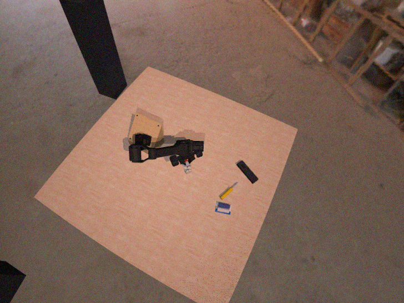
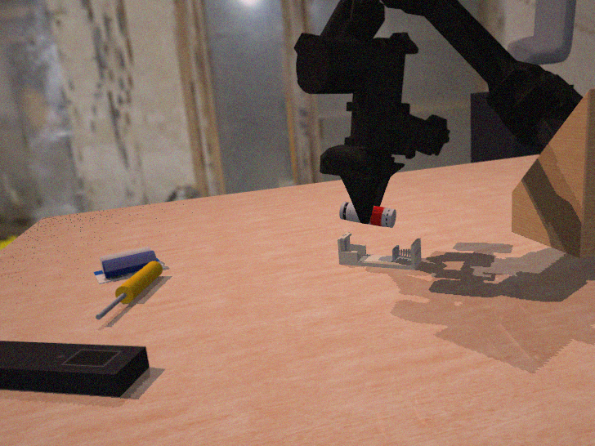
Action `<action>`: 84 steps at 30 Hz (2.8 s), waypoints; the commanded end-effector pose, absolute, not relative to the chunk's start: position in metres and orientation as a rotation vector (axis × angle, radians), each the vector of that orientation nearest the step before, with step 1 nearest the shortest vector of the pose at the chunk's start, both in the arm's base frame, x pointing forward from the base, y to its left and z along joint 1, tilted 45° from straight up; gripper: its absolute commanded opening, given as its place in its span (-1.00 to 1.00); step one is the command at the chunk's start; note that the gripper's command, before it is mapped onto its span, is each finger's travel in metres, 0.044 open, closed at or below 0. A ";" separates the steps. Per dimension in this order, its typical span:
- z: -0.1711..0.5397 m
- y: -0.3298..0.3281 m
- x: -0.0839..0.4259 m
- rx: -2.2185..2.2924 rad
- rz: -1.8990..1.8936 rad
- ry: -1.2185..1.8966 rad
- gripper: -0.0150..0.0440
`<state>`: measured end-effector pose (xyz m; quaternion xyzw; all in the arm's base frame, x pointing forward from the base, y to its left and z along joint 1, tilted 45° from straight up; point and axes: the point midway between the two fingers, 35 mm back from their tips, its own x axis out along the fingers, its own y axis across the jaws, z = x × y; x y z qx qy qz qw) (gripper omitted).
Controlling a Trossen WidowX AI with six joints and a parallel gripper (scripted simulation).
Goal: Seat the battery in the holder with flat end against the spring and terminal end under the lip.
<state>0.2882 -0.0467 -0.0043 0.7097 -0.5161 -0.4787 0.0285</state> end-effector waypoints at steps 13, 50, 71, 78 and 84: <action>-0.015 -0.063 0.286 2.244 -1.282 -1.541 -0.22; -0.030 -0.069 0.277 2.309 -0.976 -1.438 -0.22; -0.041 -0.061 0.262 2.315 -0.967 -1.427 -0.22; -0.043 -0.058 0.259 2.317 -0.971 -1.425 -0.22; -0.045 -0.060 0.263 2.315 -1.031 -1.445 -0.22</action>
